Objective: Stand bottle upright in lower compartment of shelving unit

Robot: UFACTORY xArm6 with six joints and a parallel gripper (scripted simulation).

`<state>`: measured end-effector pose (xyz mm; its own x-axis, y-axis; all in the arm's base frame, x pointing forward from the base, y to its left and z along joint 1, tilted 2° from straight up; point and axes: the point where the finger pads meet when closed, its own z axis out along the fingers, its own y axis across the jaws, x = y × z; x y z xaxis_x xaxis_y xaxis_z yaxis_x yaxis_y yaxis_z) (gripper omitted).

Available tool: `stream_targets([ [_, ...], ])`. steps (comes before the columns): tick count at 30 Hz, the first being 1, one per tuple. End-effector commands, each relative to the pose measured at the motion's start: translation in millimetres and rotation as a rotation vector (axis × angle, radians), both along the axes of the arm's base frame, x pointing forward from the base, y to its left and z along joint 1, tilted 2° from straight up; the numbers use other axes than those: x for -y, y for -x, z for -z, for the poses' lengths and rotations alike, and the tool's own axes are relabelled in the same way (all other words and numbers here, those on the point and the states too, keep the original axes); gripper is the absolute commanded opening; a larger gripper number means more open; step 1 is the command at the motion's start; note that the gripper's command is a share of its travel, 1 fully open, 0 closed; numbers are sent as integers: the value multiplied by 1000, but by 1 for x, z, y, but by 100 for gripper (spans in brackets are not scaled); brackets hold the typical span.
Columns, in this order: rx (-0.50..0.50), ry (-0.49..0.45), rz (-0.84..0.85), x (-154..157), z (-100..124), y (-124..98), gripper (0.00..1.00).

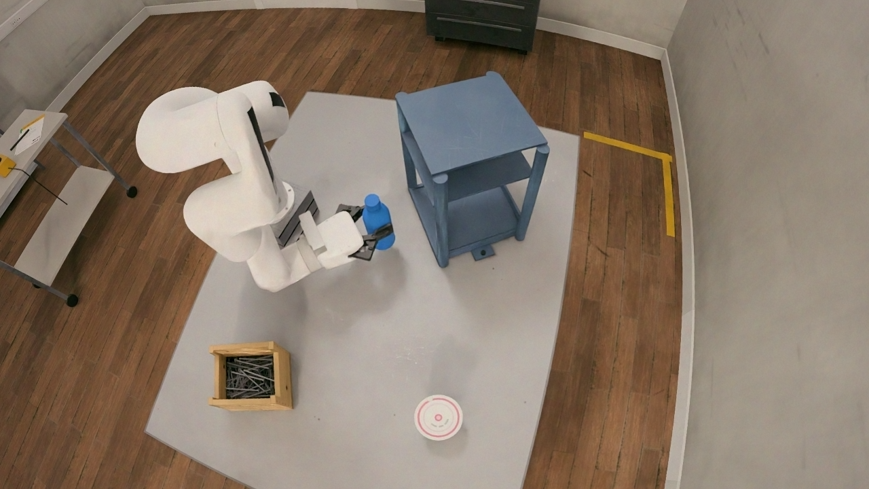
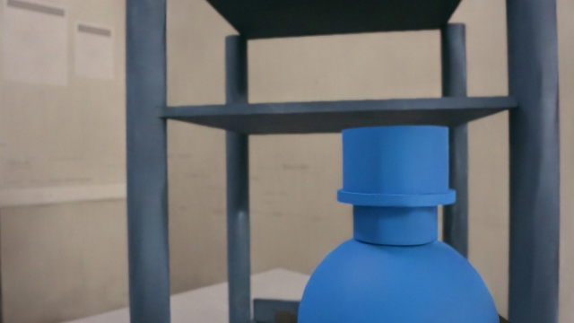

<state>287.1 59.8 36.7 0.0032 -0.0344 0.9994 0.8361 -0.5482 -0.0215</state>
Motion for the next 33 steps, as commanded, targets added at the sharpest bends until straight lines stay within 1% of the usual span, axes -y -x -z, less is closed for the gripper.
stream_targets([
  [1,1,0,0,-1,0,1,0],
  [19,1,0,0,-2,0,1,0],
  [33,1,0,0,-9,-1,-3,0],
])
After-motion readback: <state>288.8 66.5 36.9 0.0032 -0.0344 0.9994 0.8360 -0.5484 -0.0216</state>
